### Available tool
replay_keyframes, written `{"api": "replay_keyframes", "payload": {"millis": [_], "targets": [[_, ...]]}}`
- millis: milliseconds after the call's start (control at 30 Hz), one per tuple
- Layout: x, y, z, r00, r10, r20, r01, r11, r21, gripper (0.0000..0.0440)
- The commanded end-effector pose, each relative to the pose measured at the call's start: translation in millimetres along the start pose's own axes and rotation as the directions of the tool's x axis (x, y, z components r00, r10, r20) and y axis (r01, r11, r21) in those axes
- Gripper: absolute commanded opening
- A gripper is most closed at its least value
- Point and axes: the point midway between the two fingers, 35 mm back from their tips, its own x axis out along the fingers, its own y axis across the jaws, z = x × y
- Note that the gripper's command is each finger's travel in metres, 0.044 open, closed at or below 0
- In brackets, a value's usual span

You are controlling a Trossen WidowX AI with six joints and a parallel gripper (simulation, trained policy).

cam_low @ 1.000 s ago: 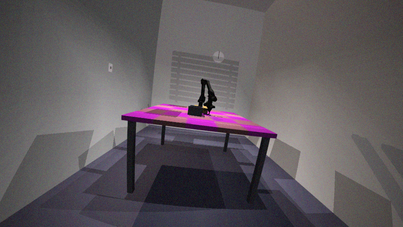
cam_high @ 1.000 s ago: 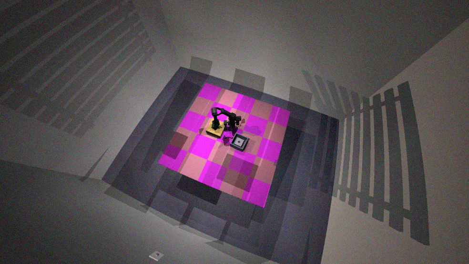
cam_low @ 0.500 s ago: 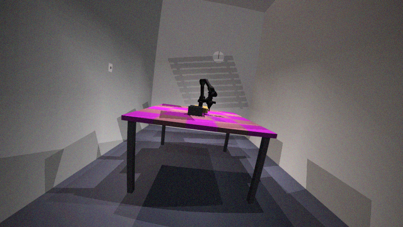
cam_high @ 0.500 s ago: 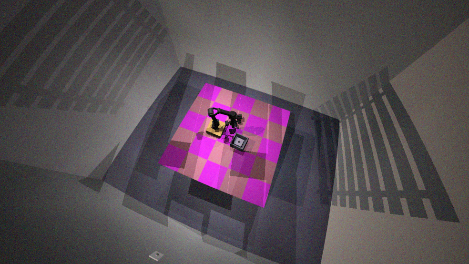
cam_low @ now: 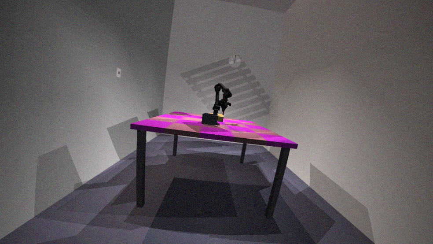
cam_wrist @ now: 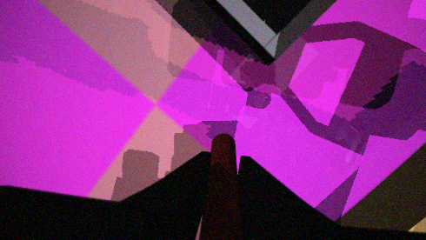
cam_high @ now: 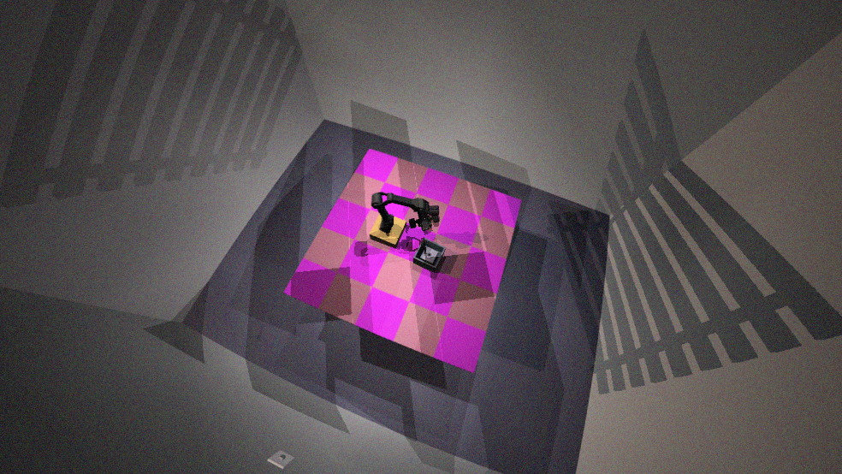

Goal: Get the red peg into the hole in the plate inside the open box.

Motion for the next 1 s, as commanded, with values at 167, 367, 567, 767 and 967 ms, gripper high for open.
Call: {"api": "replay_keyframes", "payload": {"millis": [167, 367, 567, 767, 967], "targets": [[-5.8, 3.5, 41.1, 0.999, -0.004, 0.054, 0.001, 0.999, 0.052, 0.0000], [-4.3, 3.1, 67.1, 0.997, -0.011, 0.081, 0.004, 0.995, 0.095, 0.0000], [0.2, 0.8, 90.0, 0.995, -0.023, 0.100, 0.009, 0.991, 0.135, 0.0000], [7.7, -1.9, 111.2, 0.993, -0.034, 0.112, 0.014, 0.985, 0.173, 0.0001], [17.8, -4.5, 129.9, 0.993, -0.046, 0.112, 0.022, 0.978, 0.207, 0.0004]]}}
